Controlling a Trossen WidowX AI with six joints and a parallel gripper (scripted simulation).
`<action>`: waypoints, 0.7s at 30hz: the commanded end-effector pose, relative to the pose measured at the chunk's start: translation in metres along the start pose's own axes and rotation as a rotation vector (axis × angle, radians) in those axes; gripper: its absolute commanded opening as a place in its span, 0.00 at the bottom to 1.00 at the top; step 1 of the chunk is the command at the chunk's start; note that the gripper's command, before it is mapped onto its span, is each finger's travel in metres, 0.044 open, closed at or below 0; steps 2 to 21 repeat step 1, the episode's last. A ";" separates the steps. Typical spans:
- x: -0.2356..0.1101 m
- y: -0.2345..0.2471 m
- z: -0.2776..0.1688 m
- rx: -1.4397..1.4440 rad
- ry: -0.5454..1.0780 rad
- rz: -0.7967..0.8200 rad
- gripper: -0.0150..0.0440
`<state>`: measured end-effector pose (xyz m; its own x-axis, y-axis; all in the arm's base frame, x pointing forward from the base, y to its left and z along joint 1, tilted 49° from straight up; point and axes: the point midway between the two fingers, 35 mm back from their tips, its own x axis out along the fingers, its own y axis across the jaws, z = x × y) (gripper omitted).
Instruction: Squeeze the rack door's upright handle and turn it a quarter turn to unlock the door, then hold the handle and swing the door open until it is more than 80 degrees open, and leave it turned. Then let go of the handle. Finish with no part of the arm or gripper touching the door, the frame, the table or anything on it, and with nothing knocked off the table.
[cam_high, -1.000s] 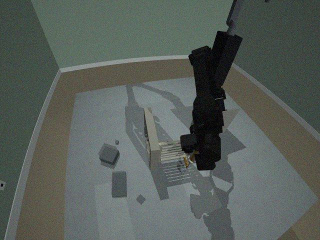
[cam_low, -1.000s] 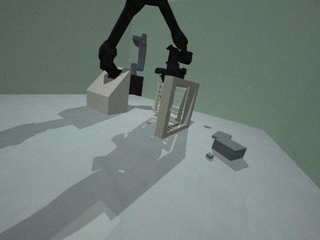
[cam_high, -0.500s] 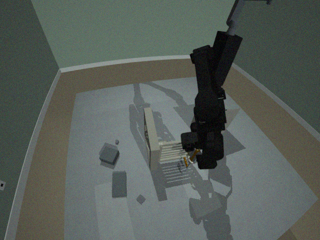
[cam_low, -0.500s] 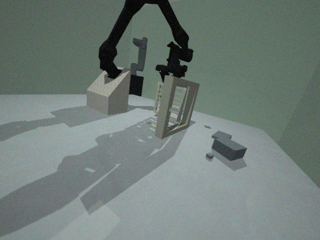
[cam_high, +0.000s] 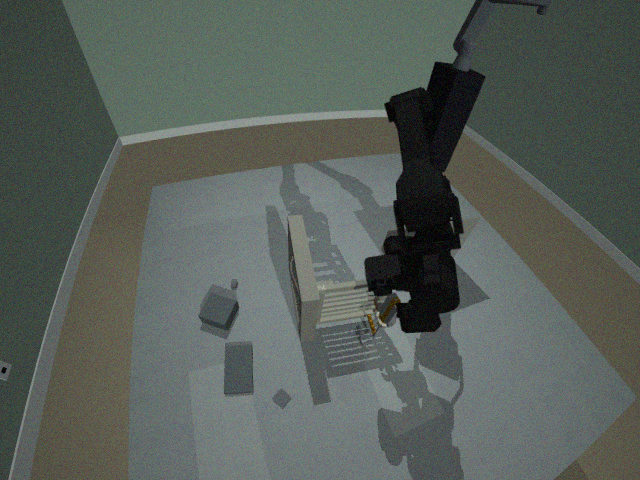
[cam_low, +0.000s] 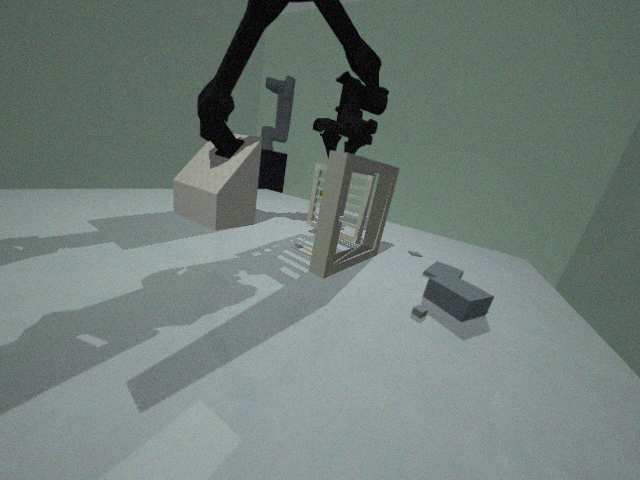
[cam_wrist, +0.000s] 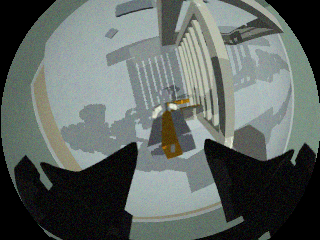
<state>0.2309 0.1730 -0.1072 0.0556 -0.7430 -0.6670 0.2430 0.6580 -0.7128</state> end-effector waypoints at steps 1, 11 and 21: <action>-0.011 0.001 0.000 0.006 0.000 0.009 0.75; -0.011 0.001 0.000 0.006 0.000 0.009 0.75; -0.011 0.001 0.000 0.006 0.000 0.009 0.75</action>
